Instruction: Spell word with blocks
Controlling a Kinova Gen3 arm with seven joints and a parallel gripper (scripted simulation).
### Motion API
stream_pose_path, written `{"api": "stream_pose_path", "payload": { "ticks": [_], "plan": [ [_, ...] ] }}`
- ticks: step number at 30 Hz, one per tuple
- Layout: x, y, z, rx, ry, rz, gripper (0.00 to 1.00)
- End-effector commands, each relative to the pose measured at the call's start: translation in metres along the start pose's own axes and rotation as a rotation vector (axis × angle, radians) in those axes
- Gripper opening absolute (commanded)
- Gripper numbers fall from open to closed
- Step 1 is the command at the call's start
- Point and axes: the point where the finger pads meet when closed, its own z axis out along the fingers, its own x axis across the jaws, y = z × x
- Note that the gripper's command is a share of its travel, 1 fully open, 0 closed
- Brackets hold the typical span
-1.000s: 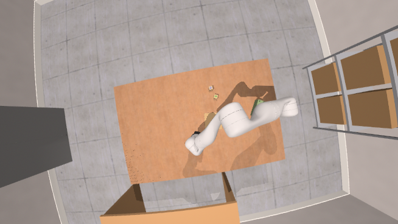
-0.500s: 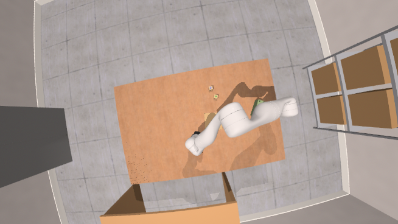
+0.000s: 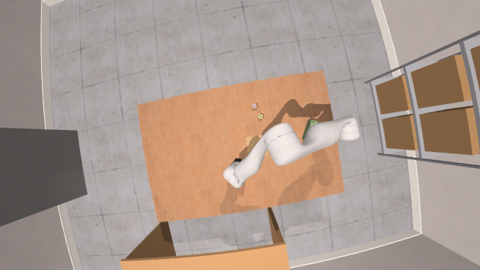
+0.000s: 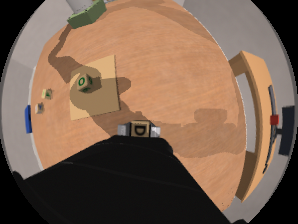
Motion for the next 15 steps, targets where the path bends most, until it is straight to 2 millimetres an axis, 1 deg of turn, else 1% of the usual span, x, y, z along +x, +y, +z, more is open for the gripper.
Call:
{"api": "stream_pose_path", "payload": {
  "ticks": [1,9,11,15],
  "plan": [
    [0.001,0.003,-0.014,-0.009,0.004,0.001,0.57],
    [0.001,0.003,-0.072,-0.009,0.004,0.001,0.57],
    [0.001,0.003,-0.072,-0.009,0.004,0.001,0.57],
    [0.001,0.002,-0.091,-0.009,0.004,0.001,0.57]
  ]
}}
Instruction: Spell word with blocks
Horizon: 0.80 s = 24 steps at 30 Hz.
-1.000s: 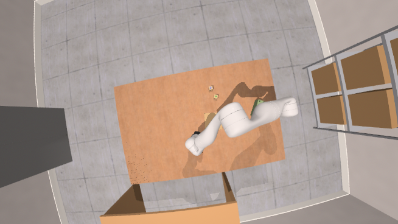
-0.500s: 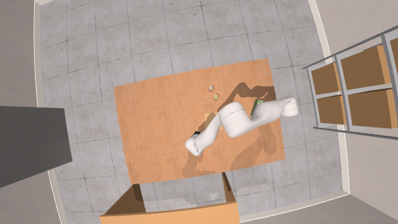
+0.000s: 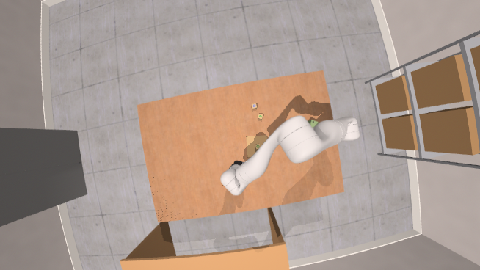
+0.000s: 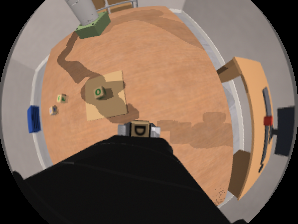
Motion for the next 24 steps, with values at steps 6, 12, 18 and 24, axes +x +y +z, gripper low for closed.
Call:
{"api": "stream_pose_path", "payload": {
  "ticks": [6,12,18,24],
  "plan": [
    [0.001,0.006,-0.020,-0.019,0.008,0.003,0.57],
    [0.001,0.006,-0.020,-0.019,0.008,0.003,0.57],
    [0.000,0.005,-0.020,-0.018,0.008,0.014,0.57],
    [-0.005,-0.005,-0.019,-0.016,0.007,0.096,0.57]
  ]
}}
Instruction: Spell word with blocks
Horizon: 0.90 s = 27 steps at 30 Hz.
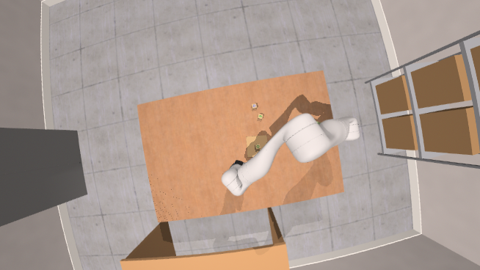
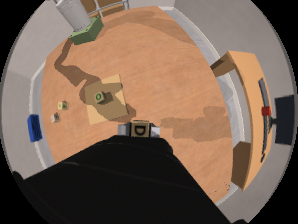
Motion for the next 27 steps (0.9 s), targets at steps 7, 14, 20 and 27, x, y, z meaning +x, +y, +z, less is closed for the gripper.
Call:
{"api": "stream_pose_path", "payload": {
  "ticks": [7,14,20,27],
  "plan": [
    [-0.013,-0.017,-0.003,-0.001,-0.004,0.161,0.57],
    [-0.037,-0.043,-0.003,0.001,-0.006,0.456,0.57],
    [-0.060,-0.064,-0.005,-0.001,-0.004,0.734,0.57],
    [-0.077,-0.078,-0.006,-0.003,-0.001,0.925,0.57]
  ]
}}
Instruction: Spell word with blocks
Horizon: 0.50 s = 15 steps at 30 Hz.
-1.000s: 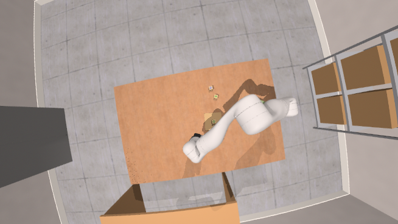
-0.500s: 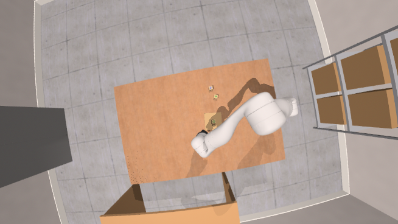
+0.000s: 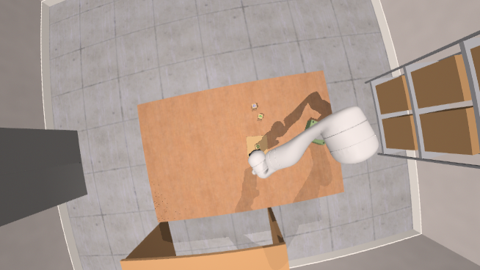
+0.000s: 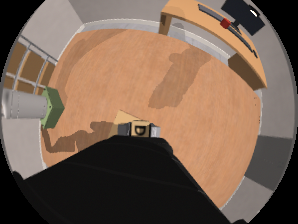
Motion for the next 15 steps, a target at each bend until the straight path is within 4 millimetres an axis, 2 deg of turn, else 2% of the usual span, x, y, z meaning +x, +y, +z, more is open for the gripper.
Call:
{"api": "stream_pose_path", "payload": {
  "ticks": [1,7,15],
  "plan": [
    [-0.011,0.002,-0.006,-0.006,0.007,0.059,0.57],
    [-0.023,0.006,-0.007,-0.006,0.011,0.176,0.57],
    [-0.026,0.007,-0.007,-0.005,0.011,0.197,0.57]
  ]
}}
